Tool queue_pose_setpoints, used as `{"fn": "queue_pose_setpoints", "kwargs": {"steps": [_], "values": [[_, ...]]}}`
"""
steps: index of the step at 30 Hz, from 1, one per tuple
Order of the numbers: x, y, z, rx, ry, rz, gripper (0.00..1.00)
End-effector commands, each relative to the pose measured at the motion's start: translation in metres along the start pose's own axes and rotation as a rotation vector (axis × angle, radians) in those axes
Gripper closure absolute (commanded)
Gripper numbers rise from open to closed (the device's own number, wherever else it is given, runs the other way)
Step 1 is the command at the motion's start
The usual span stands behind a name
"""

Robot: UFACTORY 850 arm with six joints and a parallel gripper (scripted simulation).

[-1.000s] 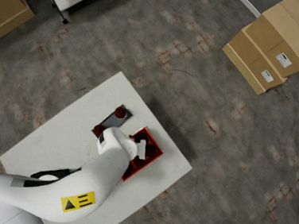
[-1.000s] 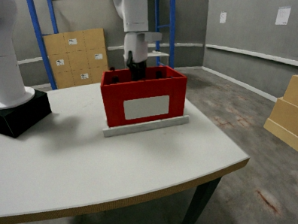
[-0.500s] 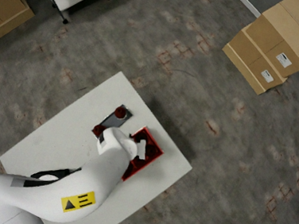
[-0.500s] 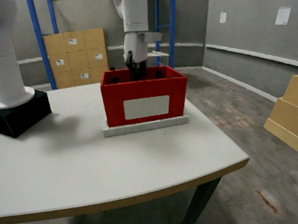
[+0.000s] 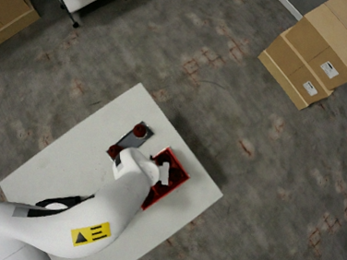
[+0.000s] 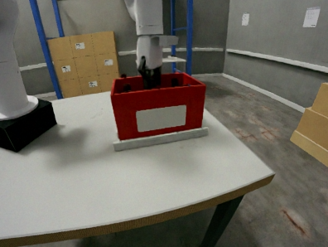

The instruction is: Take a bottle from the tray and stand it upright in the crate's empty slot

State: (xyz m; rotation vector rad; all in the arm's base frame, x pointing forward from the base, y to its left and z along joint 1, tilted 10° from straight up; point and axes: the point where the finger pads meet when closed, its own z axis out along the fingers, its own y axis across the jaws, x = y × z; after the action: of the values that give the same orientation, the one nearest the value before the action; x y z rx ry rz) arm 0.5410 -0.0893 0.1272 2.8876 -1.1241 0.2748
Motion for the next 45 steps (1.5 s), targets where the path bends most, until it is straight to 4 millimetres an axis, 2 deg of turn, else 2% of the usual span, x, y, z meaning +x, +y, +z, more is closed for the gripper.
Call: {"fn": "queue_pose_setpoints", "kwargs": {"steps": [1,23,32,45], "values": [[0.001,-0.001,-0.001,0.001,0.001,0.0,0.35],[0.001,0.0,-0.005,0.001,0.001,0.0,0.35],[0.001,0.0,-0.016,0.001,0.001,0.0,0.35],[0.001,0.0,-0.047,0.001,0.001,0.0,0.35]]}}
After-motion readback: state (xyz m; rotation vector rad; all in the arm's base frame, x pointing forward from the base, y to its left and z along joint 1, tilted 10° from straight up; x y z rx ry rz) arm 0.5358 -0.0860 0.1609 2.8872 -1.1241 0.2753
